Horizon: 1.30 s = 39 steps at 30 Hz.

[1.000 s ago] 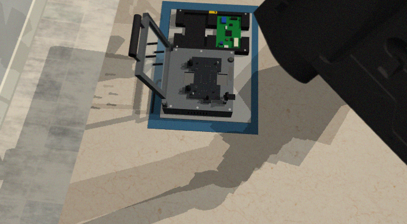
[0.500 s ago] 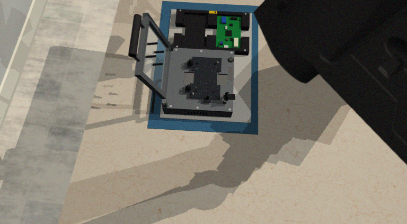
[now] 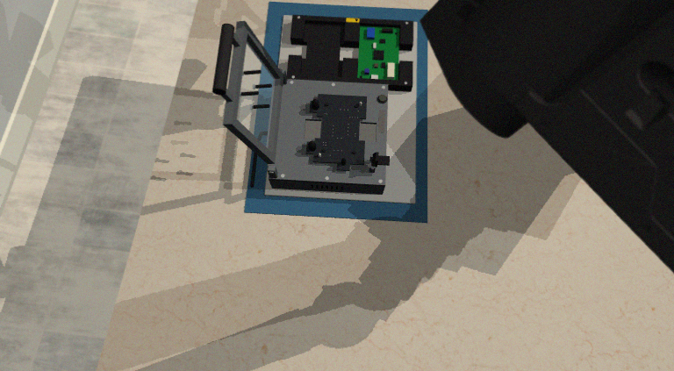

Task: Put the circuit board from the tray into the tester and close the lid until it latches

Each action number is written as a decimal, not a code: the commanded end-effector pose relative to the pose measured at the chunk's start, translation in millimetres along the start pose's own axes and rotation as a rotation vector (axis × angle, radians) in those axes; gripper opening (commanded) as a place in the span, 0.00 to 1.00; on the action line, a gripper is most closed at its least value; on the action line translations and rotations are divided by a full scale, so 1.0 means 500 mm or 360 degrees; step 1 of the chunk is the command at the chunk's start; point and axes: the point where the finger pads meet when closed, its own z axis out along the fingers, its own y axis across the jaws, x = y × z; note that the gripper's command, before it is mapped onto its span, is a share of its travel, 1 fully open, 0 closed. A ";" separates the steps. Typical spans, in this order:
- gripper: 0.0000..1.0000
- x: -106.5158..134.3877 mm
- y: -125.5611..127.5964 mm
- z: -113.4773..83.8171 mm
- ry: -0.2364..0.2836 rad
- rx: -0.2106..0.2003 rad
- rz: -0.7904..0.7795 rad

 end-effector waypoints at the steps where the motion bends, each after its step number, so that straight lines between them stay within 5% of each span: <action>1: 0.92 -0.020 0.048 -0.061 -0.0082 -0.0083 -0.0057; 39: 0.92 -0.021 0.047 -0.045 -0.0058 -0.0058 -0.0033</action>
